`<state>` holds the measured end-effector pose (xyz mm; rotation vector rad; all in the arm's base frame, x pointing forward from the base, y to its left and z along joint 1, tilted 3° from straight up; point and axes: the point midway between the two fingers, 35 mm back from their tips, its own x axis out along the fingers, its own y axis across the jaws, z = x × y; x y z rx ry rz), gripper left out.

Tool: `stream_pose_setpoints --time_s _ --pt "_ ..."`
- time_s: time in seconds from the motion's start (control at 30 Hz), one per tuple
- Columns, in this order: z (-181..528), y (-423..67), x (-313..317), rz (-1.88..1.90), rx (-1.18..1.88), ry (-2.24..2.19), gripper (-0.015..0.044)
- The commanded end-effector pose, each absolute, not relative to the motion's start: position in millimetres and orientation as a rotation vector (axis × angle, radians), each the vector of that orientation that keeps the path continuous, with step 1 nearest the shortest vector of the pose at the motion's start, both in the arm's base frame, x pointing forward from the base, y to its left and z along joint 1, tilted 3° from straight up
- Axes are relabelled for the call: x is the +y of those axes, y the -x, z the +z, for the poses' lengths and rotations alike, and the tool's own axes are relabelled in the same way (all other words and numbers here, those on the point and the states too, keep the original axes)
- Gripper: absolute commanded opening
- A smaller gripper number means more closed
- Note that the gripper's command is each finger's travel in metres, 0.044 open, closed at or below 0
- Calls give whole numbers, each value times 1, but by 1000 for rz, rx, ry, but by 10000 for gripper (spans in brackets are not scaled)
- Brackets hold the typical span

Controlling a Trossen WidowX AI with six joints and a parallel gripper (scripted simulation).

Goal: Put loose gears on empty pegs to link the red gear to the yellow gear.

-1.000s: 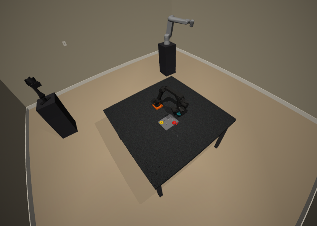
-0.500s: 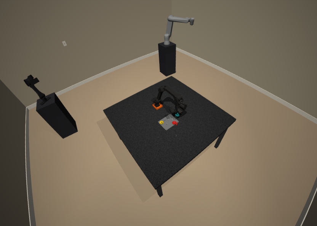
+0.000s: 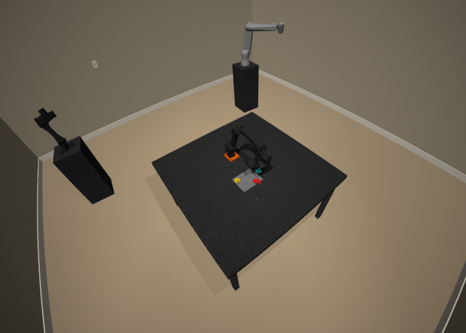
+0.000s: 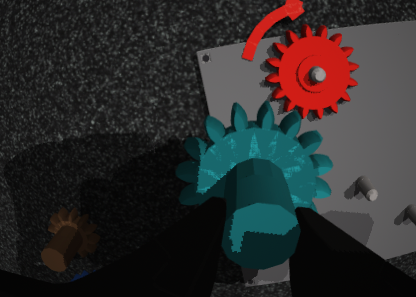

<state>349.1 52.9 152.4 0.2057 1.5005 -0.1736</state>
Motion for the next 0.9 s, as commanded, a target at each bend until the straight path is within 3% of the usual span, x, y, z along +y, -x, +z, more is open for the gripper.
stream_pose_setpoints --time_s 0.0,0.87 --pt "150 -346 49 -166 1493 -208 0" --pt "122 -329 22 -168 1495 -206 0"
